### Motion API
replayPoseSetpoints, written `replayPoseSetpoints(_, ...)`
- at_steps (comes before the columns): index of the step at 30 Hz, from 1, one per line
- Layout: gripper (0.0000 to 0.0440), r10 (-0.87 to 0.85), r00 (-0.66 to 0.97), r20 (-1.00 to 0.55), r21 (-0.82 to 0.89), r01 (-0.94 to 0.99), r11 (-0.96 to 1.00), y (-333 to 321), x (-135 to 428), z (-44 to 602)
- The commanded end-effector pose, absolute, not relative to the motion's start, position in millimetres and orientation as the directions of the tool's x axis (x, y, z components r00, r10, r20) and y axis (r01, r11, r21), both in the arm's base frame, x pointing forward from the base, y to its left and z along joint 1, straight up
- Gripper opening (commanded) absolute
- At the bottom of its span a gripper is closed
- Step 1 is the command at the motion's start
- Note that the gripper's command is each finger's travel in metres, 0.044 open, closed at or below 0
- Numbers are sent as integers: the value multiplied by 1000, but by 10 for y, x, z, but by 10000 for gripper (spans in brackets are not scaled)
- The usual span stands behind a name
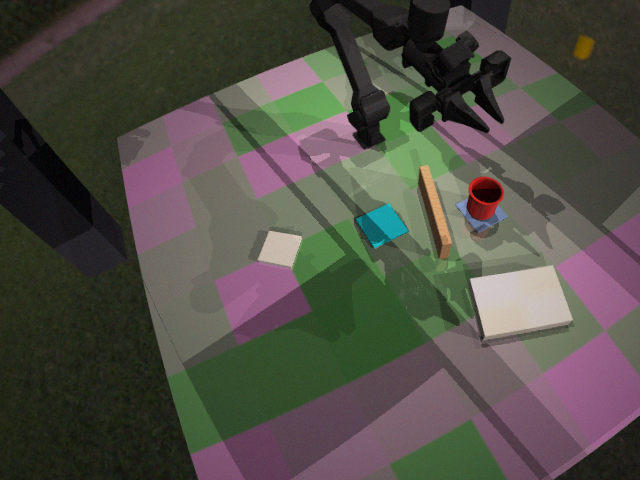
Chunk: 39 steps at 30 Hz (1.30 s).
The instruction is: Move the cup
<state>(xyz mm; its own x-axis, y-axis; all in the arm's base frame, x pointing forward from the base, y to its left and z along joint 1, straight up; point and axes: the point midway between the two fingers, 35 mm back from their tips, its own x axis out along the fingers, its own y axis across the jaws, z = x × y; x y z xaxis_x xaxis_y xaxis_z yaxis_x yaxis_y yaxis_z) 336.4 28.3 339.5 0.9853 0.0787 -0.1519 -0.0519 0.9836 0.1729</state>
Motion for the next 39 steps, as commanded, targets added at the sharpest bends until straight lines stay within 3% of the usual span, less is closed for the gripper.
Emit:
replayPoseSetpoints(1, 129, 92, 974, -205, 222, -45, 974, 344, 3431, 3372)
replayPoseSetpoints(20, 129, 147, 894, -422, 415, 47, 909, 597, 3586, 3281)
replayPoseSetpoints(39, 136, 179, 750, -637, 531, 259, 807, 844, 3639, 3091)
